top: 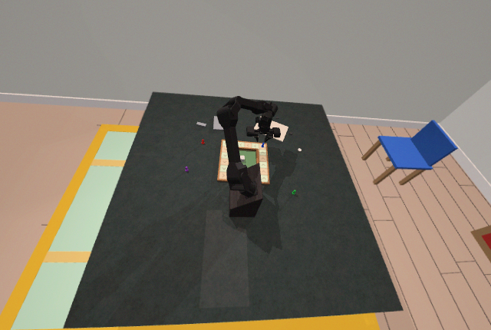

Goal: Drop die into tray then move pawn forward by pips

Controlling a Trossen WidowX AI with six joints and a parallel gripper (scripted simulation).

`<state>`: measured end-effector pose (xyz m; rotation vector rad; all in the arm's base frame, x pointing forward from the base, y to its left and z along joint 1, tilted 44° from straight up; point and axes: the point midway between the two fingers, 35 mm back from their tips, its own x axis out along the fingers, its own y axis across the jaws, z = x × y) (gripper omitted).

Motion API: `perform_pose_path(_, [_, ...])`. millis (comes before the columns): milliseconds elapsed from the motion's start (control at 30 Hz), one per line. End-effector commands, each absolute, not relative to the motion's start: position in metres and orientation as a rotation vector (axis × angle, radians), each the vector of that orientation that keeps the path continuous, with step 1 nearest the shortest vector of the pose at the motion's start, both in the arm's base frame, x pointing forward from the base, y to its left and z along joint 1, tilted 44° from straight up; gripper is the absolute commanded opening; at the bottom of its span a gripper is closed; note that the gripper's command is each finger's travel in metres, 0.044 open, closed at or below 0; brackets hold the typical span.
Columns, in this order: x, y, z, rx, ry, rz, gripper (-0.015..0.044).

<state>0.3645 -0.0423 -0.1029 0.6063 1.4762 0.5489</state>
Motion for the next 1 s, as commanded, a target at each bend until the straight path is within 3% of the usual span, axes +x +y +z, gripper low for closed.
perform_pose_path(0, [0.384,-0.057,-0.127,0.296,1.285,0.836,0.02])
perform_pose_path(967, [0.387,-0.033,-0.149,0.297,1.284,0.837,0.02])
